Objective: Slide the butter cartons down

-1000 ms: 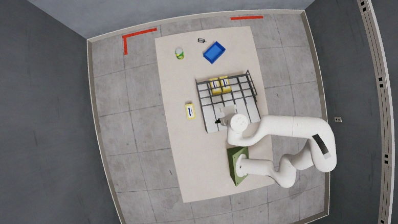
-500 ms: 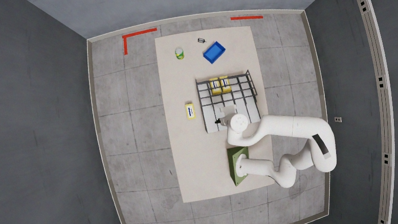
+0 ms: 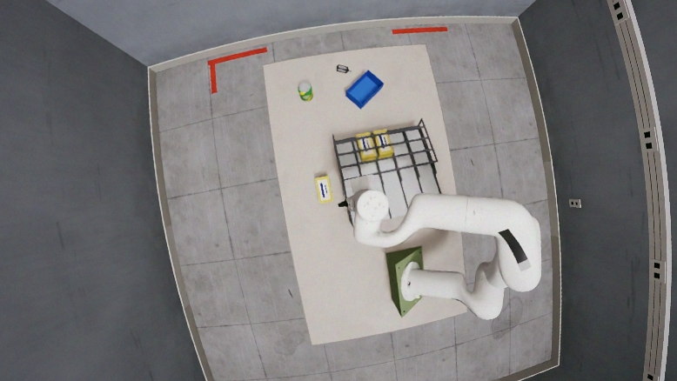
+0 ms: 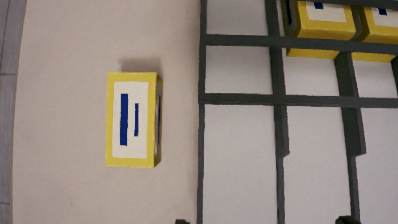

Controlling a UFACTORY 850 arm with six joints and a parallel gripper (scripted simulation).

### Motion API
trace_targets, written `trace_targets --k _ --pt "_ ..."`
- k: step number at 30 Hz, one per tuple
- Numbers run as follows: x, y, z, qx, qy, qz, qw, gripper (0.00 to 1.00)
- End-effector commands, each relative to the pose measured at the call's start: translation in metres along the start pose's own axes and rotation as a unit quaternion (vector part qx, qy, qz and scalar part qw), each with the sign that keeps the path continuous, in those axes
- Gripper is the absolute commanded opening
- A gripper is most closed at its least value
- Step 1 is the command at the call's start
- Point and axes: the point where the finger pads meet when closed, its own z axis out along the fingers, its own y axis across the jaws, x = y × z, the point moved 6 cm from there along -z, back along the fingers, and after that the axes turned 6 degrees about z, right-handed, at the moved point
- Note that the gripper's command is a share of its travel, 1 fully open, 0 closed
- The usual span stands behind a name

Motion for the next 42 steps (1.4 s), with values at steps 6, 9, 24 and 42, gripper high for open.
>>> trace_targets --k 6,9,24,42 --pt "0.035 -0.097 -0.001 -0.007 -0.005 0.0 1.0 0.9" --pt "0.046 -0.133 -0.001 0.005 0.003 0.001 1.0 0.9" --pt "0.046 -0.133 -0.001 0.005 0.003 0.001 1.0 0.9" --pt "0.046 -0.131 0.05 0.005 0.003 0.001 1.0 0.9"
